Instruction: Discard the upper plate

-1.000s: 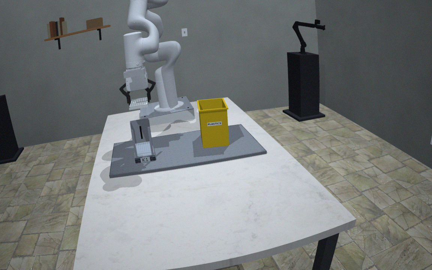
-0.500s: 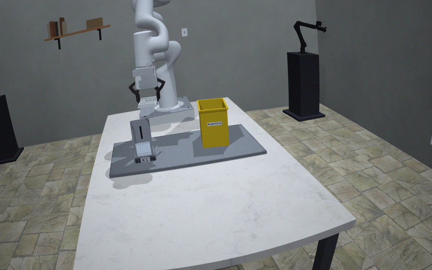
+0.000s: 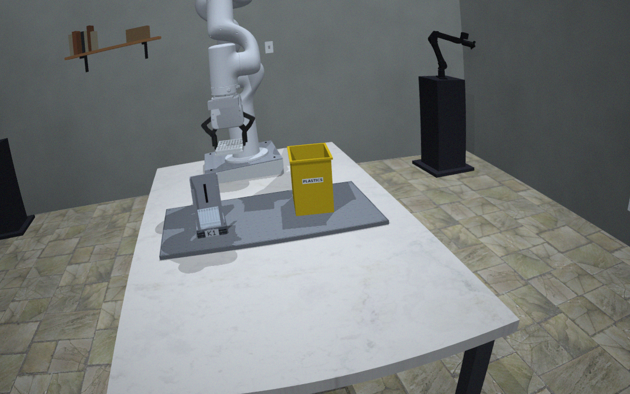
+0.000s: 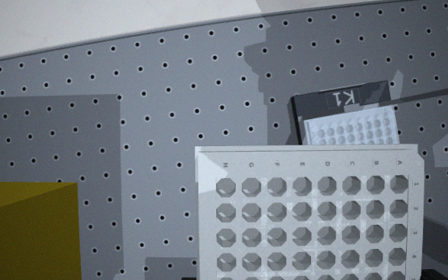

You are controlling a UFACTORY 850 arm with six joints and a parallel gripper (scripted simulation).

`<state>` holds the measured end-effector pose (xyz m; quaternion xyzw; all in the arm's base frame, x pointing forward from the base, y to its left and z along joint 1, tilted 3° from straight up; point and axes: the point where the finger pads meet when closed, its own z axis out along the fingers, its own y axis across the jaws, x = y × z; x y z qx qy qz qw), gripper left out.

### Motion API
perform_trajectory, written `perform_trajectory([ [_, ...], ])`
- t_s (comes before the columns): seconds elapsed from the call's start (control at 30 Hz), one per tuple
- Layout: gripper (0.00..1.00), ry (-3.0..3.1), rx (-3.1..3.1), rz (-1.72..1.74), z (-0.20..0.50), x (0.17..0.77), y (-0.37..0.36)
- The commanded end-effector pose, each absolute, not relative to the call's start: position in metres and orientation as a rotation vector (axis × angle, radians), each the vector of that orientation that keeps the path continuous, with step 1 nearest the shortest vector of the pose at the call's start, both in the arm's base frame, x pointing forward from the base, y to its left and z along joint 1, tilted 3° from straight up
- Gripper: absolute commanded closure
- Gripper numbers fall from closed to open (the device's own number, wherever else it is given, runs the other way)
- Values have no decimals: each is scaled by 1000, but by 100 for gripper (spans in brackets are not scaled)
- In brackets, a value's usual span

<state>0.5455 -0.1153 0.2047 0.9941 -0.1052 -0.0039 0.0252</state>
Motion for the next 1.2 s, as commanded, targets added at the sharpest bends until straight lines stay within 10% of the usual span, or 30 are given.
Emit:
perform_trajectory([
  [0.0, 100, -326, 3073, -8, 204, 546, -97],
  [1.17, 100, -326, 3074, -8, 194, 541, 6],
])
